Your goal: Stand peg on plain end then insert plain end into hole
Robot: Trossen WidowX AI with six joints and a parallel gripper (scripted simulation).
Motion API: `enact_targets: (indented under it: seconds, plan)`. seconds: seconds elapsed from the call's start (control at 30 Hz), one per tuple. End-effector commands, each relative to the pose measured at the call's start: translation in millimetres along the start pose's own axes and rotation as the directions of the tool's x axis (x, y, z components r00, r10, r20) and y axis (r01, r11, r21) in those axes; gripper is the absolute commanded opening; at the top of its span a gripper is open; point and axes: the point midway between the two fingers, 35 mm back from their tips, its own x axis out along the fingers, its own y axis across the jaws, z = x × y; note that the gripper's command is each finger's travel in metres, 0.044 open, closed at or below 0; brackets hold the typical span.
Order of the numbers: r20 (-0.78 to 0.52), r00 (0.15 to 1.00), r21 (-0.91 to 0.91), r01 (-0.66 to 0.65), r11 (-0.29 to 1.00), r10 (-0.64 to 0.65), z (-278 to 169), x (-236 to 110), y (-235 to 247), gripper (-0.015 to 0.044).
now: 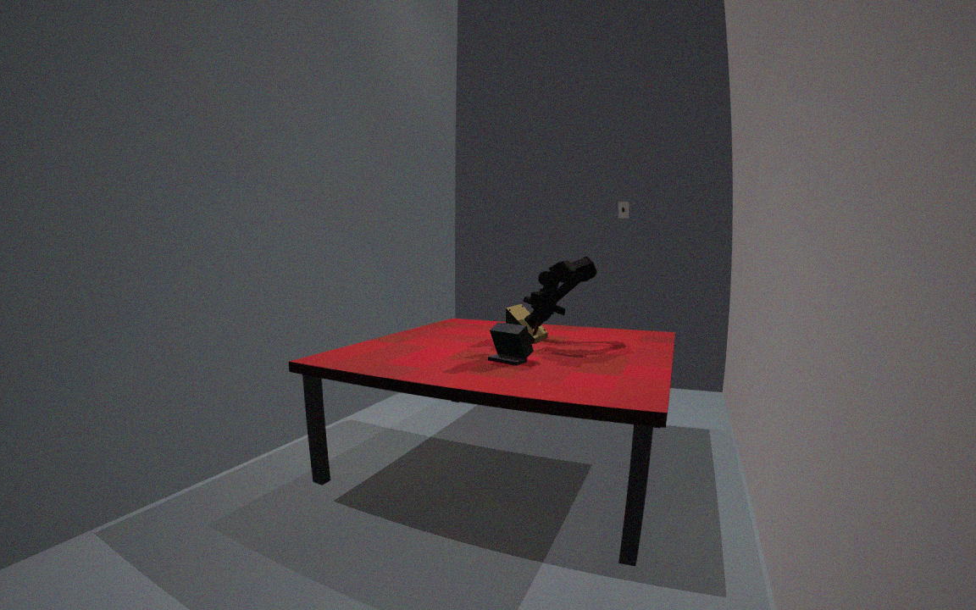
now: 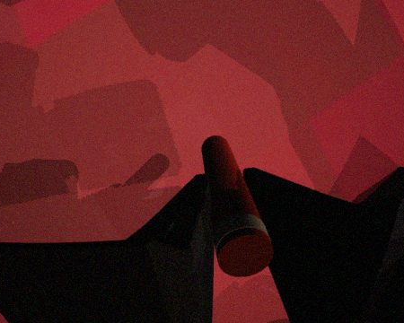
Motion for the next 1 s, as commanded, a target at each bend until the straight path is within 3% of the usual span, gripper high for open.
enact_targets:
  seconds: [0.0, 0.97]
  plan:
    - [0.037, 0.999, 0.009, 0.011, 1.0, -0.011, 3, 3, -2, 0.0]
    - [0.286, 0.958, 0.051, -0.002, 0.999, -0.013, 27, 11, 1, 0.0]
